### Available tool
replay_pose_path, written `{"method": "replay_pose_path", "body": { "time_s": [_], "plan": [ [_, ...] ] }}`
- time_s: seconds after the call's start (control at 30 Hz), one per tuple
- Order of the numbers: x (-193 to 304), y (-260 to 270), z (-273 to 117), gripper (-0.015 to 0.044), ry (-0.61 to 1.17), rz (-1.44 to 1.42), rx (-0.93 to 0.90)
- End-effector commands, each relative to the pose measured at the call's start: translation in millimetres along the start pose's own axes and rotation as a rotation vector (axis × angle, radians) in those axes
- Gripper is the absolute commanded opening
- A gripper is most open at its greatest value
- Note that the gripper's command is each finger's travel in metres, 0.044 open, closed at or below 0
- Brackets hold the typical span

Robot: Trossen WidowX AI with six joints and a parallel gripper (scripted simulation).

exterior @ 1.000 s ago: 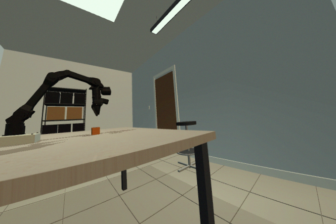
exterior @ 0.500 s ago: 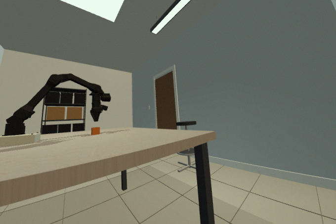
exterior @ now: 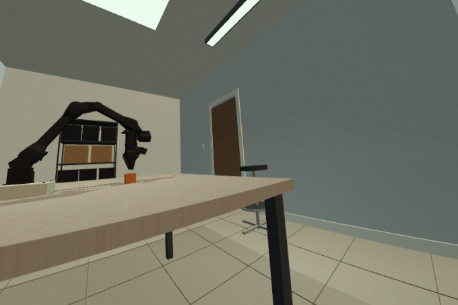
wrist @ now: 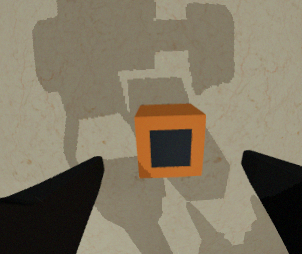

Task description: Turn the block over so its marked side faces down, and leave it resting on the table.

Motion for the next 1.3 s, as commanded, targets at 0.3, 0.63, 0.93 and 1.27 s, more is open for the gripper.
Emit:
{"method": "replay_pose_path", "body": {
  "time_s": [0.3, 0.63, 0.93, 1.27],
  "plan": [
    [1.7, 0.3, 22.6, 0.0440, 0.013, 0.000, -0.004],
    [2.3, 0.4, 38.7, 0.0440, 0.013, 0.000, -0.004],
    [2.6, 0.4, 42.7, 0.0414, 0.013, 0.000, -0.004],
    [2.6, 0.4, 42.7, 0.0190, 0.013, 0.000, -0.004]
  ]
}}
Point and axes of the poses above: the point midway between the two fingers, 35 mm back from their tips, its own z axis out along the fingers, its own y axis across the jaws, x = y × z, the point moved 3 cm from there along -z, back along the fingers, and after that the axes turned 9 degrees about -z, right-handed, at the moved point
